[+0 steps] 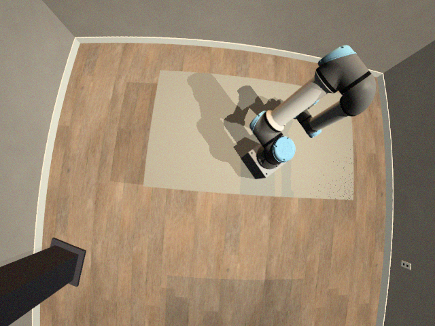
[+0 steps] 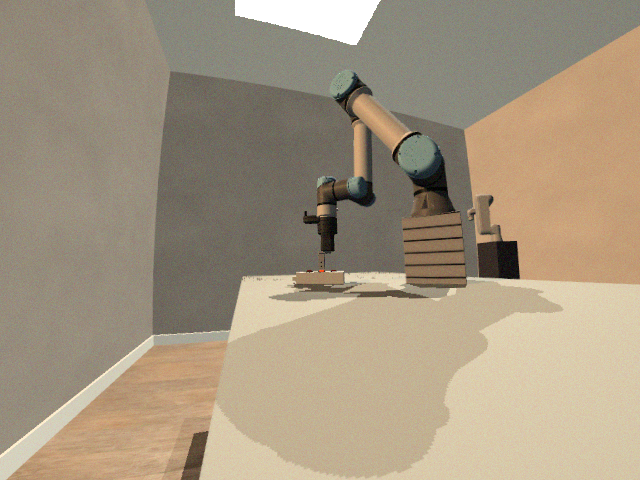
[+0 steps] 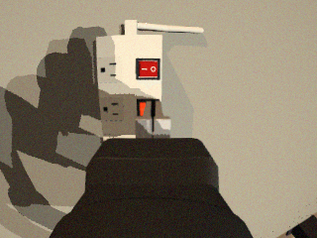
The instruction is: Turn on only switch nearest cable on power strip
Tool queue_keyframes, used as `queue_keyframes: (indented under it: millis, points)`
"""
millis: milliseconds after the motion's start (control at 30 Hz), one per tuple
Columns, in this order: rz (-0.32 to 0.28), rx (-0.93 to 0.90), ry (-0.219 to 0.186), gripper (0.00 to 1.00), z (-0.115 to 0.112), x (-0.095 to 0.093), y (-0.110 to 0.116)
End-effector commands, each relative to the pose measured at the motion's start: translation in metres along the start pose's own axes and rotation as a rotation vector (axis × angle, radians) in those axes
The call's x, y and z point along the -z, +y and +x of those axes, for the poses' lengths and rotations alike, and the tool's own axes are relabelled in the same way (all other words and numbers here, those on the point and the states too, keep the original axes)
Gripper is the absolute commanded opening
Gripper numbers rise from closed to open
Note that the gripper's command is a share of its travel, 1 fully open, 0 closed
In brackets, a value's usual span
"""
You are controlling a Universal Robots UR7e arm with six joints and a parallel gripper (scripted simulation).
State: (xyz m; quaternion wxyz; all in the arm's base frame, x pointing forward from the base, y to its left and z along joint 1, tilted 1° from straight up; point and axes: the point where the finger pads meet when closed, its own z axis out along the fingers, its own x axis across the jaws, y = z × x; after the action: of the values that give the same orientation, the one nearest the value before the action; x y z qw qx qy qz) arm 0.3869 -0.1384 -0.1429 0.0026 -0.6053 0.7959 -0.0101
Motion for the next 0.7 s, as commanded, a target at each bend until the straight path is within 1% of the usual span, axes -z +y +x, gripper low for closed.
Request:
queue_keyframes:
  millis: [0, 667]
  points:
    - [-0.001, 0.001, 0.000, 0.00, -0.0012, -0.0002, 0.0013]
    - [-0.001, 0.001, 0.000, 0.00, -0.0009, -0.0041, 0.0007]
